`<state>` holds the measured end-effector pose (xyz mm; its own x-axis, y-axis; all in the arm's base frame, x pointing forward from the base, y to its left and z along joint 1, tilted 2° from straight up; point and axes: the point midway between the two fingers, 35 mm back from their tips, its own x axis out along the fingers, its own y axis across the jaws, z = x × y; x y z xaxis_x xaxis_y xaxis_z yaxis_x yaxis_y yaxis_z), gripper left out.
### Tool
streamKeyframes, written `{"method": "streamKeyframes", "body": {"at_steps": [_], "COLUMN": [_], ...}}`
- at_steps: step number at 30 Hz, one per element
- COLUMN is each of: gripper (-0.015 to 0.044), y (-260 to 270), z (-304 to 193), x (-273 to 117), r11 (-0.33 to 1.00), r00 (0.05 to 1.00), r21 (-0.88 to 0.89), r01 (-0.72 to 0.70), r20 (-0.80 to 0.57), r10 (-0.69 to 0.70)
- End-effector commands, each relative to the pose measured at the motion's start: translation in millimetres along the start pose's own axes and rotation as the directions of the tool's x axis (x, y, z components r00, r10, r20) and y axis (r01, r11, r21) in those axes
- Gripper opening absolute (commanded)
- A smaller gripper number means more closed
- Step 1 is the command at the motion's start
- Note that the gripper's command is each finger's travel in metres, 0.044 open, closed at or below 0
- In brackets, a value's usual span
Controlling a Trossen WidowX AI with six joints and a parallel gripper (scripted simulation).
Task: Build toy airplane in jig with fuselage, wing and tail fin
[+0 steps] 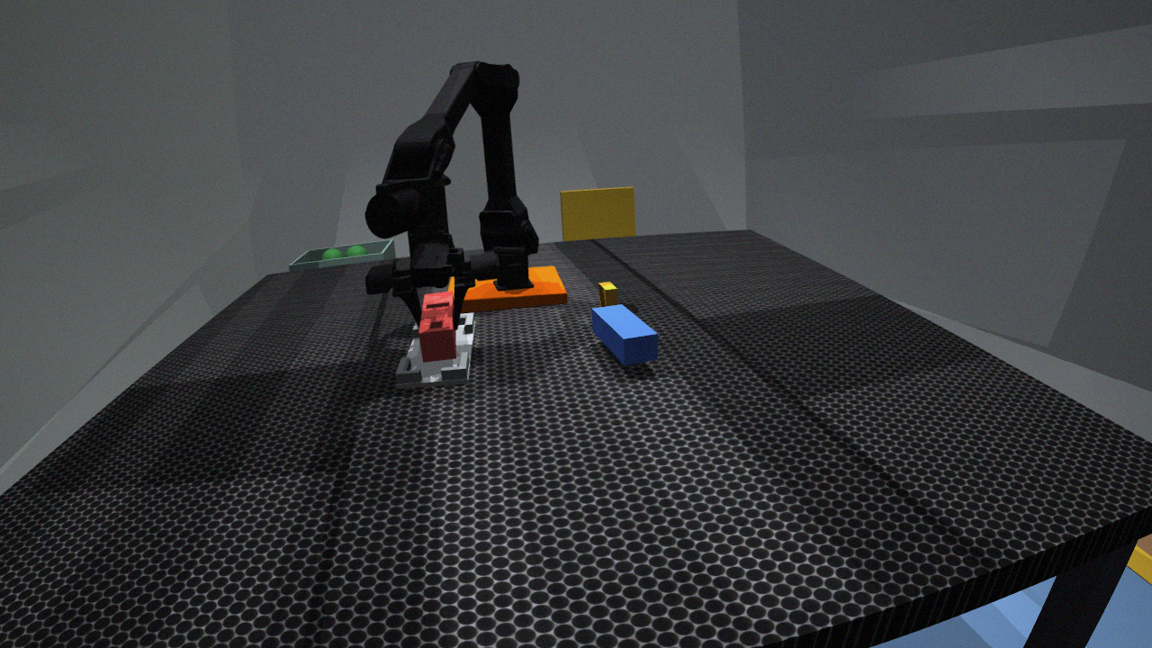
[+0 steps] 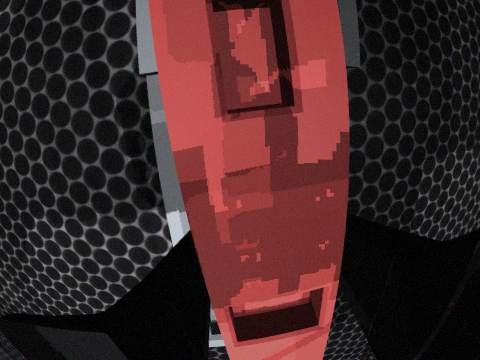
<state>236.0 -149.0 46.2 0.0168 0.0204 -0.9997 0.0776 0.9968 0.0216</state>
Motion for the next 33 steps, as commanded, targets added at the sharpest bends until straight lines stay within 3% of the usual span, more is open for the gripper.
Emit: {"method": "streamKeyframes", "body": {"at_steps": [1,3,19,28,33], "gripper": [0.0083,0.0030,0.0440,0.0440,0.0440], "y": [0,0,0,0,-2], "z": [0,0,0,1,5], "x": [0,0,0,-3,-68], "r11": [1.000,1.000,1.000,1.000,1.000], "r00": [1.000,1.000,1.000,1.000,1.000], "r21": [0.000,0.000,0.000,0.000,-0.003], "r01": [0.001,0.001,0.001,0.001,0.004], "r20": [0.001,0.001,0.001,0.001,0.000], "r10": [-0.001,-0.001,-0.001,-0.001,-0.004]}}
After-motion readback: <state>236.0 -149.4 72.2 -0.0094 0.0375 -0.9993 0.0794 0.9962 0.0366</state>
